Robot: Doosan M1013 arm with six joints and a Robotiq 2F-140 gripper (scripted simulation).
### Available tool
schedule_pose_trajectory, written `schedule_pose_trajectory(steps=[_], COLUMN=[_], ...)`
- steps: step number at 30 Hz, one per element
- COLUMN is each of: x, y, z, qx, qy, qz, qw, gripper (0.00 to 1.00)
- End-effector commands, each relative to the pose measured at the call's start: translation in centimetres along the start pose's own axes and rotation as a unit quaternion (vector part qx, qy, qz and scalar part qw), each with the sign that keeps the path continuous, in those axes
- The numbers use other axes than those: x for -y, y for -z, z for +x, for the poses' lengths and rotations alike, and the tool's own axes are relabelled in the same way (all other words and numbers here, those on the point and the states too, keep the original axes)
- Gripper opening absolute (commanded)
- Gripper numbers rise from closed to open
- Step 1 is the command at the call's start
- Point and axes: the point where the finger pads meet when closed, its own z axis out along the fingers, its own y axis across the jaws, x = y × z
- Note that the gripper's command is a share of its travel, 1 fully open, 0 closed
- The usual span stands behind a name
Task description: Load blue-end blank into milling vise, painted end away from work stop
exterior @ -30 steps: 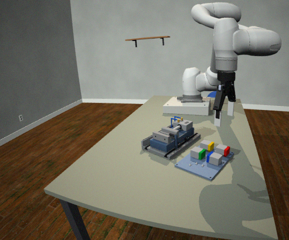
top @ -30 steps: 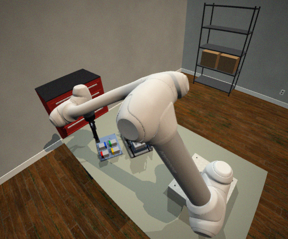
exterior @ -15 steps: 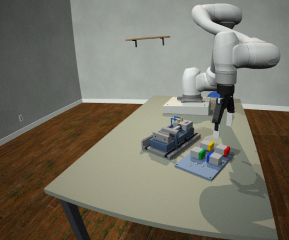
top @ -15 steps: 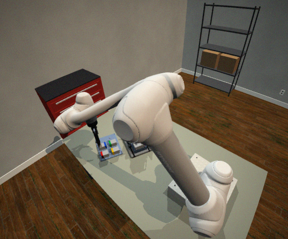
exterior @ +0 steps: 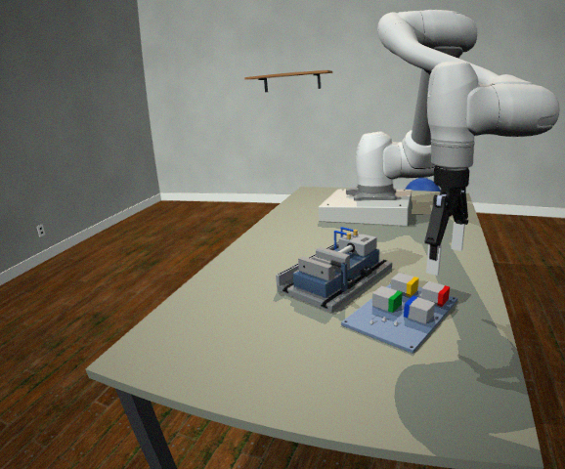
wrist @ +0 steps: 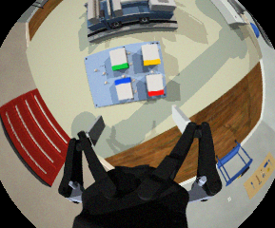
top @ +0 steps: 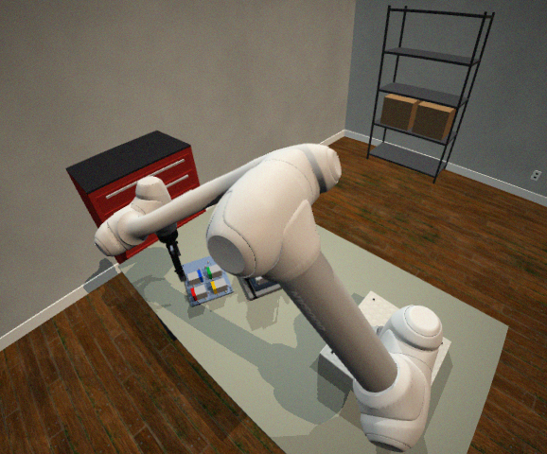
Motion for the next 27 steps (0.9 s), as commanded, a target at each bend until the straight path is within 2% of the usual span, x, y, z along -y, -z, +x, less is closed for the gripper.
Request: schedule_pose_trajectory(steps=[1,27], x=[0.03,-0.11], y=[0.02,0.04], z=[-0.12,0.48], qx=[0.000,0.000], qy=[0.000,0.000], qz=[0.000,0.000], qw=[1.000,1.000], gripper=[1.00,1.00])
